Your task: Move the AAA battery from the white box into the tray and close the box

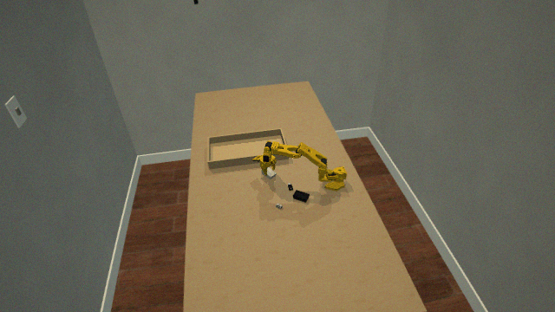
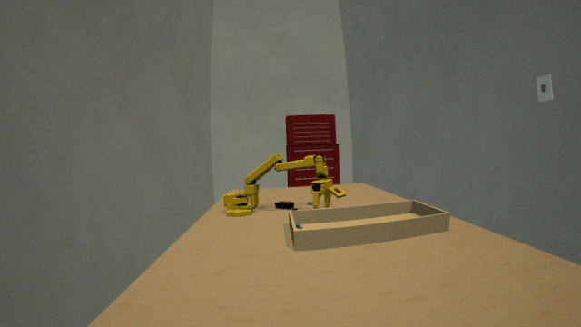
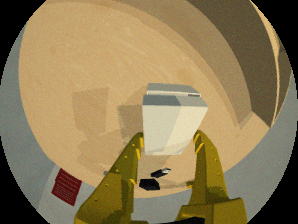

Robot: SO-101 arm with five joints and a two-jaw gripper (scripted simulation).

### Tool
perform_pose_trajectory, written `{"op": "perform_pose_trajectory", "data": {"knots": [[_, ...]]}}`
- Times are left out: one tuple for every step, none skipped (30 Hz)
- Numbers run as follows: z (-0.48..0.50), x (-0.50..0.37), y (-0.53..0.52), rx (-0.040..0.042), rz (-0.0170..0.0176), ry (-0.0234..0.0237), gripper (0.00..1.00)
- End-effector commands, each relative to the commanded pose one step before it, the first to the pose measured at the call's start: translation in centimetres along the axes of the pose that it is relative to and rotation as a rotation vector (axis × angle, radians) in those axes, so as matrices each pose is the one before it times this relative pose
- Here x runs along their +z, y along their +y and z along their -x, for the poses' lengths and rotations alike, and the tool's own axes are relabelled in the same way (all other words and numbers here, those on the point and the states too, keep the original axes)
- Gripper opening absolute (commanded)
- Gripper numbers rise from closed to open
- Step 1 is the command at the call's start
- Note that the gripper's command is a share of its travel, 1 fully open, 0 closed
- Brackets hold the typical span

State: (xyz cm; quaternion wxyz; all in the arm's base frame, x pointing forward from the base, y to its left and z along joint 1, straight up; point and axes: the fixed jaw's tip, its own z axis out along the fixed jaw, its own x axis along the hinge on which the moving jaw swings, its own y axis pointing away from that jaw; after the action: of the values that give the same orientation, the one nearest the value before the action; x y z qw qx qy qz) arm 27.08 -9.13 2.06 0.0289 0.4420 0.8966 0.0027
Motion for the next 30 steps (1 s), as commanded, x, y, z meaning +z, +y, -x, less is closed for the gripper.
{"op": "perform_pose_trajectory", "data": {"knots": [[0.6065,-1.0881,0.658,0.00325,0.03536,-0.05218,0.28],[0.0000,0.0000,0.000,0.00000,0.00000,0.00000,0.28],[0.0000,0.0000,0.000,0.00000,0.00000,0.00000,0.28],[0.0000,0.0000,0.000,0.00000,0.00000,0.00000,0.28],[0.0000,0.0000,0.000,0.00000,0.00000,0.00000,0.28],[0.0000,0.0000,0.000,0.00000,0.00000,0.00000,0.28],[0.0000,0.0000,0.000,0.00000,0.00000,0.00000,0.28],[0.0000,0.0000,0.000,0.00000,0.00000,0.00000,0.28],[0.0000,0.0000,0.000,0.00000,0.00000,0.00000,0.28],[0.0000,0.0000,0.000,0.00000,0.00000,0.00000,0.28],[0.0000,0.0000,0.000,0.00000,0.00000,0.00000,0.28],[0.0000,0.0000,0.000,0.00000,0.00000,0.00000,0.28],[0.0009,-0.0002,0.001,-0.00002,0.00004,-0.00002,0.28],[0.0048,0.0003,0.003,-0.00003,0.00019,-0.00028,0.28],[0.0120,0.0008,0.007,-0.00013,0.00041,-0.00066,0.28],[0.0192,0.0007,0.013,-0.00022,0.00070,-0.00103,0.28],[0.0263,0.0012,0.017,-0.00028,0.00095,-0.00147,0.28],[0.0323,0.0017,0.021,-0.00032,0.00114,-0.00178,0.28],[0.0353,0.0020,0.023,-0.00038,0.00130,-0.00200,0.28],[0.0371,0.0017,0.024,-0.00041,0.00136,-0.00207,0.28],[0.0353,0.0022,0.023,-0.00038,0.00127,-0.00197,0.28],[0.0317,0.0020,0.020,-0.00035,0.00117,-0.00178,0.28],[0.0258,0.0010,0.016,-0.00028,0.00095,-0.00147,0.28],[0.0185,0.0016,0.012,-0.00019,0.00070,-0.00106,0.28],[0.0114,0.0004,0.007,-0.00013,0.00041,-0.00063,0.28],[0.0048,0.0004,0.004,-0.00006,0.00016,-0.00028,0.28],[0.0012,0.0001,0.000,0.00000,0.00003,-0.00006,0.28],[0.0000,0.0000,0.000,0.00000,0.00000,0.00000,0.28],[0.0000,0.0000,0.000,0.00000,0.00000,0.00000,0.28],[-0.0001,-0.0001,0.000,0.00000,0.00000,0.00002,0.28]]}}
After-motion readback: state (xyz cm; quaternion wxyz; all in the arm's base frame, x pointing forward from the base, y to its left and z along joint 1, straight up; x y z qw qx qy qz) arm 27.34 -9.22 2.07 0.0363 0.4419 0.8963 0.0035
